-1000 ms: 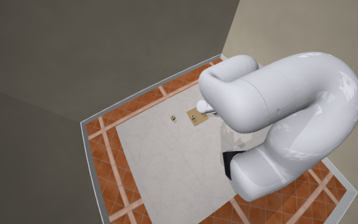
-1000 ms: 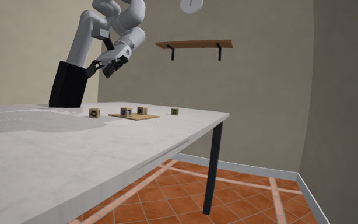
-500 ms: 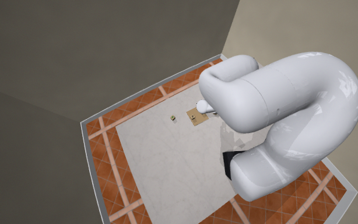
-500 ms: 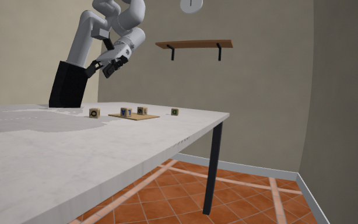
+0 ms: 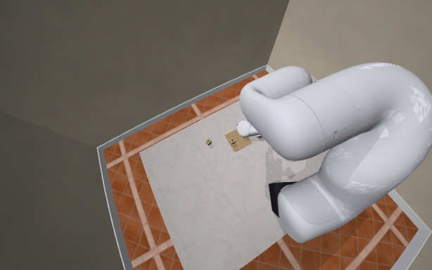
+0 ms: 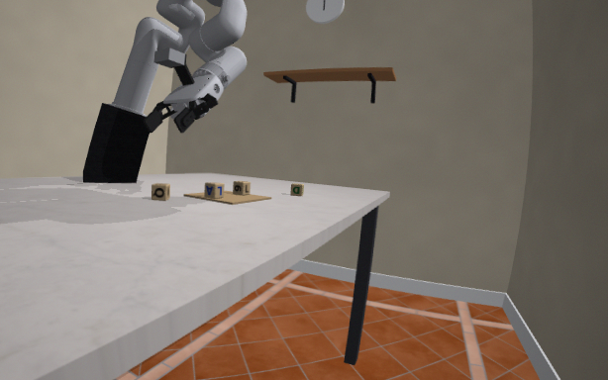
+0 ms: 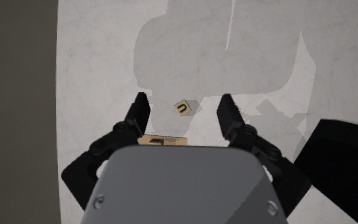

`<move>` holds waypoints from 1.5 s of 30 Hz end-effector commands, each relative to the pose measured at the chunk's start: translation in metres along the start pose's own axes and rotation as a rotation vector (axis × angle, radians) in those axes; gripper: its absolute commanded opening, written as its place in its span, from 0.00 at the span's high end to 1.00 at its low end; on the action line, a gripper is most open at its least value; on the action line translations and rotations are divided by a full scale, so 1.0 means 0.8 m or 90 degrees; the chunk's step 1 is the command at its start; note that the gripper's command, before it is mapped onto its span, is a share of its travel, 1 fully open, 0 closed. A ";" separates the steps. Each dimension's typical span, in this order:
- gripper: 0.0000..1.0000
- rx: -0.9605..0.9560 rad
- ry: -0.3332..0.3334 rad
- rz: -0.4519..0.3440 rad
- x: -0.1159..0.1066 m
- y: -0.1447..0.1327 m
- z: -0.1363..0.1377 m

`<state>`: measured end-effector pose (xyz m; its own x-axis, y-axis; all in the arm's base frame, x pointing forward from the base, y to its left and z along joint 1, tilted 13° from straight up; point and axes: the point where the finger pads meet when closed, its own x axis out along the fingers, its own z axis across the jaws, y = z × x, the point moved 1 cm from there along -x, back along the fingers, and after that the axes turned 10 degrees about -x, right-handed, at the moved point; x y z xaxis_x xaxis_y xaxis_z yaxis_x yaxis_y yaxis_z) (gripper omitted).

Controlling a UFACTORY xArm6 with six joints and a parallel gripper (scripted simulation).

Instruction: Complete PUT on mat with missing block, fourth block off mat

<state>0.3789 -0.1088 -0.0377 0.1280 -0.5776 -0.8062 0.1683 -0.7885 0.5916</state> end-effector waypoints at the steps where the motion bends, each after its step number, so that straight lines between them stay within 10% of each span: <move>1: 0.00 0.001 0.001 0.001 -0.001 0.001 -0.001; 12: 0.00 -0.011 0.009 -0.004 0.000 0.001 -0.006; 45: 0.00 -0.629 0.342 -0.124 -0.013 -0.019 -0.104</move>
<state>0.4545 -0.0740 -0.0396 0.3763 -0.1583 -0.9129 0.8660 -0.2900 0.4073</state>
